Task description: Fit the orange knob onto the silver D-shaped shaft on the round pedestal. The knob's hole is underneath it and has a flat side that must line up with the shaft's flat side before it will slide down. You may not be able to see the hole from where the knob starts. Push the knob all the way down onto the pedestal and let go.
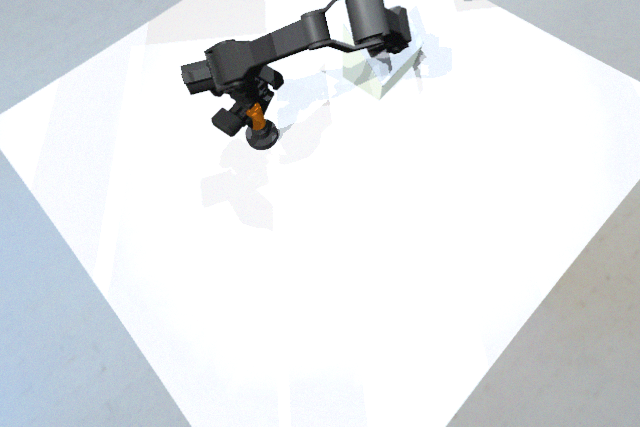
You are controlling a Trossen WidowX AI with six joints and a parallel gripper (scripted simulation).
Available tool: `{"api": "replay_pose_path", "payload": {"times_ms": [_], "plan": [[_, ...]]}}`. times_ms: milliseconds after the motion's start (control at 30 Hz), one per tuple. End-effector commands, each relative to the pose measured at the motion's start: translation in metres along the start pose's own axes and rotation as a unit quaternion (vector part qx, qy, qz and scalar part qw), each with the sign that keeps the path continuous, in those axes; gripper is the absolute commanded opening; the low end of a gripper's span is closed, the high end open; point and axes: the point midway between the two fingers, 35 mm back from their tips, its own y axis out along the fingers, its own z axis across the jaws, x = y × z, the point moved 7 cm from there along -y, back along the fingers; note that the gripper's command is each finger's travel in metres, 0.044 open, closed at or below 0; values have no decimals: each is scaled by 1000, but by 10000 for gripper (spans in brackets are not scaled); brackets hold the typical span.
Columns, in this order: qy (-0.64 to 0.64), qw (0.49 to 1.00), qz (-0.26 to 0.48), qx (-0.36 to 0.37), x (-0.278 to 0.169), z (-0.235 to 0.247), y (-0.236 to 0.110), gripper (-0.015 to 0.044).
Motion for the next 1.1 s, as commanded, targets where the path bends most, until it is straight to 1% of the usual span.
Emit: {"api": "replay_pose_path", "payload": {"times_ms": [0,400,600,667,833,1067], "plan": [[0,1000,2,2,-1,0,1,0],[0,1000,2,2,-2,0,1,0],[0,1000,2,2,-2,0,-4,0],[-13,1000,2,2,-3,0,-4,0],[-99,995,2,2,-2,1,-5,0],[-104,995,2,2,0,3,-3,0]]}}
